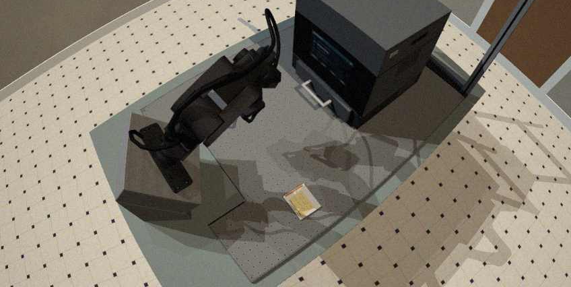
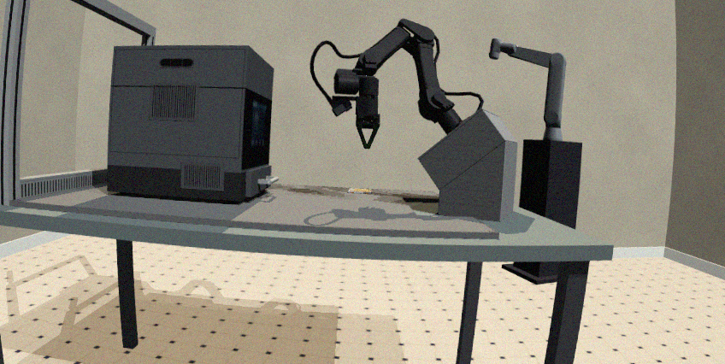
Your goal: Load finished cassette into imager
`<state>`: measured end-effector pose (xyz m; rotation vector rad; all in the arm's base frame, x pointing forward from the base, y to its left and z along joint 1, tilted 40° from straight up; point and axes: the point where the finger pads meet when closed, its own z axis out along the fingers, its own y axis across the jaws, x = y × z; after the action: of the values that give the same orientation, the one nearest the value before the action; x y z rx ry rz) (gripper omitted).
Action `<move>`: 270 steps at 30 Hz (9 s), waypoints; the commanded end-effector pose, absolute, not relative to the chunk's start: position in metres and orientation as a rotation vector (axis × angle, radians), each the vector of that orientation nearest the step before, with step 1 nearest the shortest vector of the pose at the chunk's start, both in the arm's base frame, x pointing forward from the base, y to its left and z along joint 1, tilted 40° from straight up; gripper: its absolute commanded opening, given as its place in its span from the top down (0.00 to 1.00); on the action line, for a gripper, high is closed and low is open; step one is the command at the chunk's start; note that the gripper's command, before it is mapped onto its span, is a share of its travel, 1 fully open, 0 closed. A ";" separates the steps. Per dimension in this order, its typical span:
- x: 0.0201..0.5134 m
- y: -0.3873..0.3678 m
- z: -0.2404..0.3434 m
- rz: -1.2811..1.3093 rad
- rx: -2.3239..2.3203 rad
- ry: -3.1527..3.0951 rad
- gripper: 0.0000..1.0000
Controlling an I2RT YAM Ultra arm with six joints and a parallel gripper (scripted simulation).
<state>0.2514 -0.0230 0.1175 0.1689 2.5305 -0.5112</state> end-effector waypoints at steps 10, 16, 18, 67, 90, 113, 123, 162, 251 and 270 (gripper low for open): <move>0.263 -0.015 0.136 -0.472 0.176 2.462 0.65; 0.263 -0.015 0.136 -0.472 0.176 2.462 0.65; 0.263 -0.015 0.136 -0.472 0.176 2.462 0.65; 0.242 -0.006 0.154 -0.493 0.167 2.494 0.65; 0.243 -0.005 0.154 -0.490 0.166 2.492 0.65; 0.276 -0.014 0.159 -0.656 -0.026 2.429 0.65; 0.316 -0.026 0.153 -0.917 -0.386 2.319 0.65; 0.466 -0.051 0.182 -1.497 -1.401 1.482 0.65; 0.498 -0.059 0.196 -1.549 -1.425 1.376 0.65; 0.519 -0.063 0.191 -1.543 -1.433 1.376 0.65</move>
<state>0.5095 -0.0661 0.1743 -1.4652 1.4199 -1.5325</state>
